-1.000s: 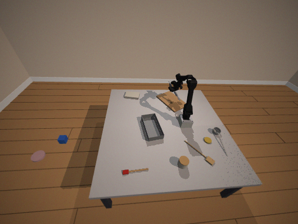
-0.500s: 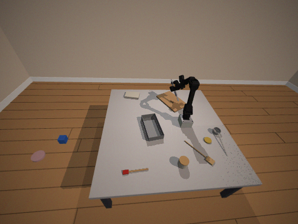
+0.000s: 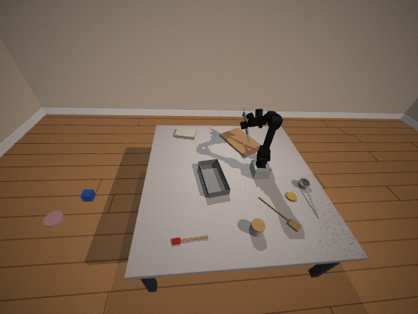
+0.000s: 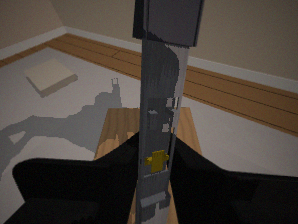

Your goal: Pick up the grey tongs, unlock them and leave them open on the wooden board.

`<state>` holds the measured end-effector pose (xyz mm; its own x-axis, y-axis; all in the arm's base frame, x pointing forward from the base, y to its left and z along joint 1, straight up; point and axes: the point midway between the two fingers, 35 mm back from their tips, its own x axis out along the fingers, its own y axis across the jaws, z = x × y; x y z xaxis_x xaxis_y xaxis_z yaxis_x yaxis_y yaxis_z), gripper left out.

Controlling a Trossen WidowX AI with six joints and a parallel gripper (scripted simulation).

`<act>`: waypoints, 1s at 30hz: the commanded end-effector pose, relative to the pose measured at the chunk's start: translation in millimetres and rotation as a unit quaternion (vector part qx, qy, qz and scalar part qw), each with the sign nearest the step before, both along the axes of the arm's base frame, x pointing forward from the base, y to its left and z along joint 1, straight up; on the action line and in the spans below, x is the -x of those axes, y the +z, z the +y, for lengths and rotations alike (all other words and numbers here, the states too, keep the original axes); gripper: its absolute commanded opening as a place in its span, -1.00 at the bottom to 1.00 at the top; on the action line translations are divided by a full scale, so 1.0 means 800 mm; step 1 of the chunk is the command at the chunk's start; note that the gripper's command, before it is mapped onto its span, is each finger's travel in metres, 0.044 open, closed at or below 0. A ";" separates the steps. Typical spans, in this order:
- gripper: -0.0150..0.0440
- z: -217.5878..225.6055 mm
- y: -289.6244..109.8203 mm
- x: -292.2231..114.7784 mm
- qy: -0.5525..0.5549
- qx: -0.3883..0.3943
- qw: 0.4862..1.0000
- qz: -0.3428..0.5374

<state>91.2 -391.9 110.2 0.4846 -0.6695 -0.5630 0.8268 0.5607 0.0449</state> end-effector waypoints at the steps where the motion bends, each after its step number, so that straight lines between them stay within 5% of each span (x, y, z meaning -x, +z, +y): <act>1: -1.00 0.007 0.013 0.001 0.005 0.035 0.999 -0.018; 13: -1.00 0.039 0.032 0.007 0.023 0.122 0.991 -0.053; 30: -1.00 0.039 0.033 0.007 0.023 0.123 0.991 -0.053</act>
